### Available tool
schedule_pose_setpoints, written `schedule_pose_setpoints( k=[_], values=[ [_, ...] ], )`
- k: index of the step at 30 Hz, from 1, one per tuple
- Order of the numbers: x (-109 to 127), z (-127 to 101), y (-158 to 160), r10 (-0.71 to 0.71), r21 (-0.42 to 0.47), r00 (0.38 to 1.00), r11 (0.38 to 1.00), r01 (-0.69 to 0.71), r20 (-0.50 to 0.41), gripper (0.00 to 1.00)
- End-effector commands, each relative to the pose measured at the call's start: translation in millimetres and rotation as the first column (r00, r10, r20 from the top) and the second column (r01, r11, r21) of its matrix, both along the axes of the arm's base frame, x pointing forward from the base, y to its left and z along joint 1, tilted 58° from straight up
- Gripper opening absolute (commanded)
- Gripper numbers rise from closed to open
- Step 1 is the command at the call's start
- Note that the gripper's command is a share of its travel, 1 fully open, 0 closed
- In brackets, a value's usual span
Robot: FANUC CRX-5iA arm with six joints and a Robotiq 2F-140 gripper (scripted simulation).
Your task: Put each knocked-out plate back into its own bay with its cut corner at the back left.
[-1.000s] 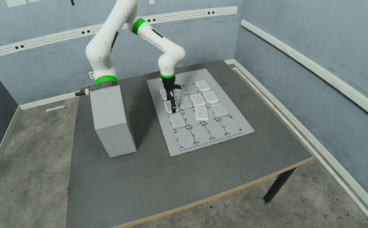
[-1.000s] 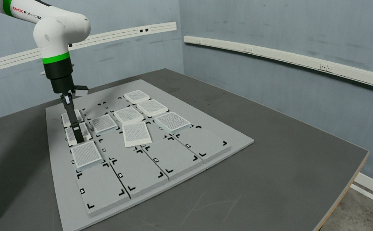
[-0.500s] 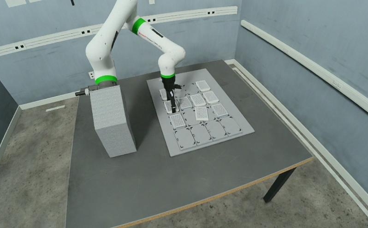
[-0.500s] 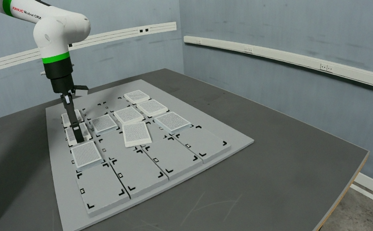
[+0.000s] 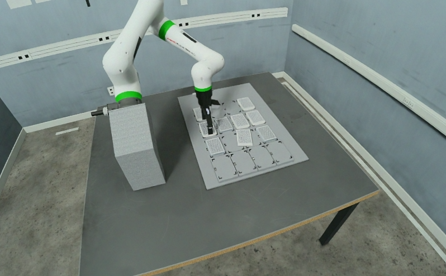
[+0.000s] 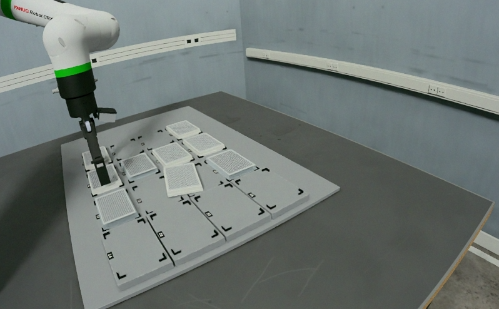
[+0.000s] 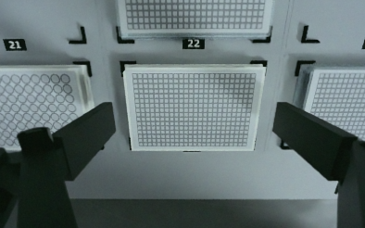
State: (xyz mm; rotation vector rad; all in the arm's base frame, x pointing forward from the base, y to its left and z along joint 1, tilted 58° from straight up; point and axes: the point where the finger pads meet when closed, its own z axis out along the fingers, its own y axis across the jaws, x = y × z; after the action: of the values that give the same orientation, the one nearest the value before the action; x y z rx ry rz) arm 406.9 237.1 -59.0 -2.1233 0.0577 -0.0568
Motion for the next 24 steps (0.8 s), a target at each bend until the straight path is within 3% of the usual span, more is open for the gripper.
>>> schedule_pose_setpoints(
  k=[1,24],
  values=[
    [0.1,2.2,-4.0,-0.001,-0.001,1.000,1.000,0.001,0.001,1.00],
    [-1.0,11.4,-19.0,-0.001,-0.001,1.000,1.000,0.001,0.001,1.00]
  ],
)
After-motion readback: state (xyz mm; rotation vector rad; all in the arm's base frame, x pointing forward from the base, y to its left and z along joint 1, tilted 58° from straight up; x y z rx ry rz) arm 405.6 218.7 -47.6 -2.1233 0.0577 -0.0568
